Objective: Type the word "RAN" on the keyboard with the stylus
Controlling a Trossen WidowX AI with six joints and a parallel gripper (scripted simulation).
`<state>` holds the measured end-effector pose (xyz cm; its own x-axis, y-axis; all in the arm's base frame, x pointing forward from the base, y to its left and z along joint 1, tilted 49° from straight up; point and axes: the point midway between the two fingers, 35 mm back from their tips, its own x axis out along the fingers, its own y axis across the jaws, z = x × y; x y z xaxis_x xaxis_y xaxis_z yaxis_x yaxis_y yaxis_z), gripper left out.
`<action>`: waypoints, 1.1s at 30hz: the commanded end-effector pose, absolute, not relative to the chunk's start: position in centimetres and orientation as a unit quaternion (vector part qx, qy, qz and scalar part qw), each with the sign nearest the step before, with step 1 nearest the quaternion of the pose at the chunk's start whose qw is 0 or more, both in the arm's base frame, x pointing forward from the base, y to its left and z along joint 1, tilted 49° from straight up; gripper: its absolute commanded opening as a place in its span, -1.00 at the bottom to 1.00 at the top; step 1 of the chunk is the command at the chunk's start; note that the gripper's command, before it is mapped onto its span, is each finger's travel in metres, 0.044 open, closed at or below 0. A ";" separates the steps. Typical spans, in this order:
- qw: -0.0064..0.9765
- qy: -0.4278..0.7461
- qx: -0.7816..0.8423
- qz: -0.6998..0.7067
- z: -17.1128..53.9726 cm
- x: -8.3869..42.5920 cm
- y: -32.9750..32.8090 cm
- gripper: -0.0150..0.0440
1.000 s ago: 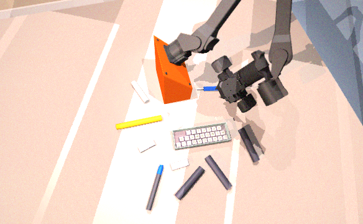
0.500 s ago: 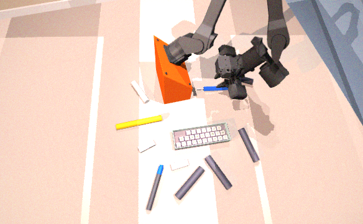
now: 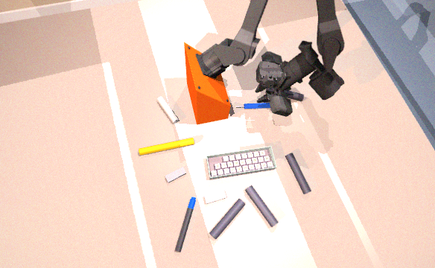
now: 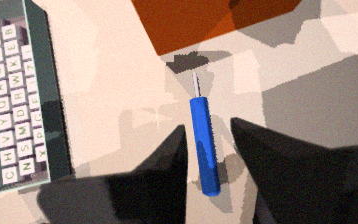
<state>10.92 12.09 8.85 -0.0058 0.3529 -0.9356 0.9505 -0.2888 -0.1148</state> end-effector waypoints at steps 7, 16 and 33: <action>0.305 0.510 0.635 -0.493 8.1 11.0 12.6 0.02; 0.305 0.510 0.635 -0.493 7.6 11.2 13.1 0.02; 0.305 0.511 0.635 -0.493 6.7 11.4 14.2 0.02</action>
